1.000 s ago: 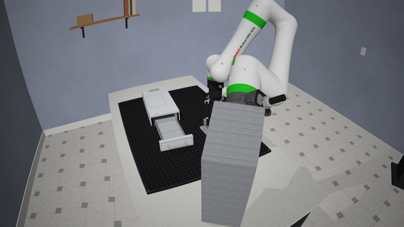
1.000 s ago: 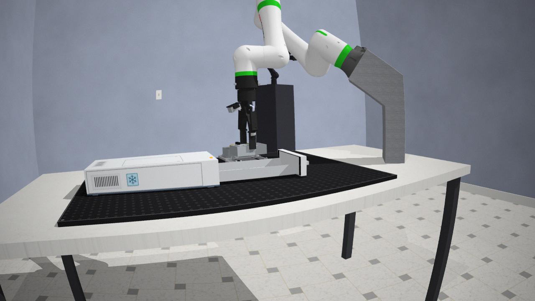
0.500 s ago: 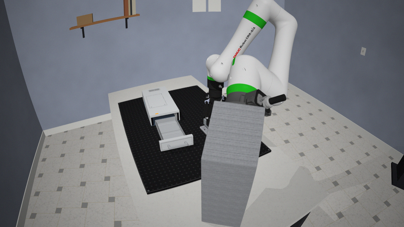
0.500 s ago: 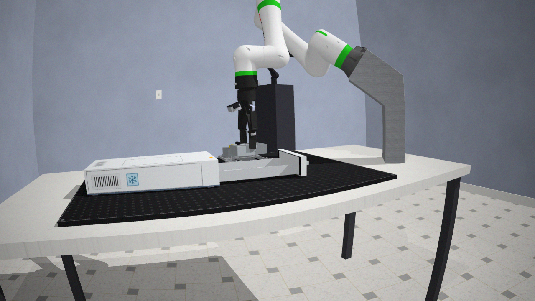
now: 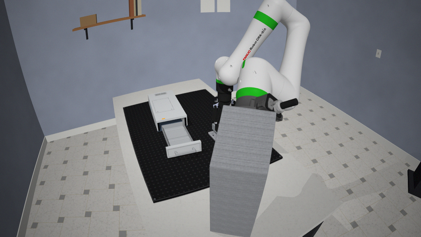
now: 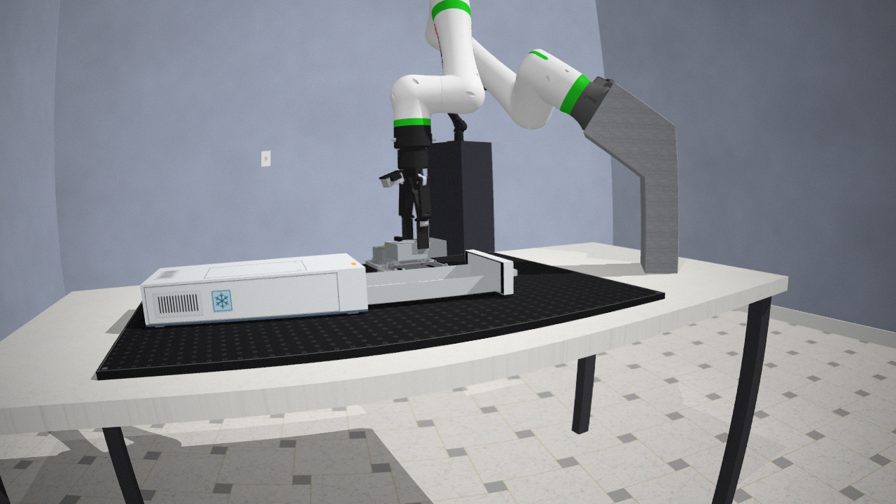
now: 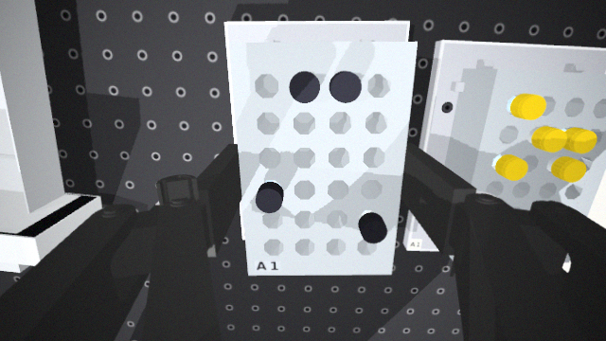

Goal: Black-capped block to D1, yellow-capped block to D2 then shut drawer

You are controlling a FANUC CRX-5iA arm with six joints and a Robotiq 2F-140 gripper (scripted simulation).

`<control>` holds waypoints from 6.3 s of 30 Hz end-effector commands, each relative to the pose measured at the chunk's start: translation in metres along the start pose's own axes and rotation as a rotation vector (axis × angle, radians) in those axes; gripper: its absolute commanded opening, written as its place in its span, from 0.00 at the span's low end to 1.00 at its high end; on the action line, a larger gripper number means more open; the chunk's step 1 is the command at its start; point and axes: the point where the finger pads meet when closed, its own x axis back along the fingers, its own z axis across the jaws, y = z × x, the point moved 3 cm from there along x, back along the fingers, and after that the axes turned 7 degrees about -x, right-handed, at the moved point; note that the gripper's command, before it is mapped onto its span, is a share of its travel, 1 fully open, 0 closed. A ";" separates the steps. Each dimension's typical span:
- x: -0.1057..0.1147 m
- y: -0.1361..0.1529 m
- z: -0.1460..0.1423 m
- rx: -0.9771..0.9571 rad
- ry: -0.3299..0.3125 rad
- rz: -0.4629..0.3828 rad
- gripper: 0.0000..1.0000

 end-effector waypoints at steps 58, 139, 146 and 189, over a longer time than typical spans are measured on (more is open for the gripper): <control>-0.004 -0.001 0.000 0.000 0.000 0.001 0.10; -0.016 -0.001 0.000 0.000 0.000 0.001 0.10; -0.017 -0.001 0.000 0.000 0.000 0.001 0.10; -0.023 -0.001 0.000 0.000 0.000 0.001 0.10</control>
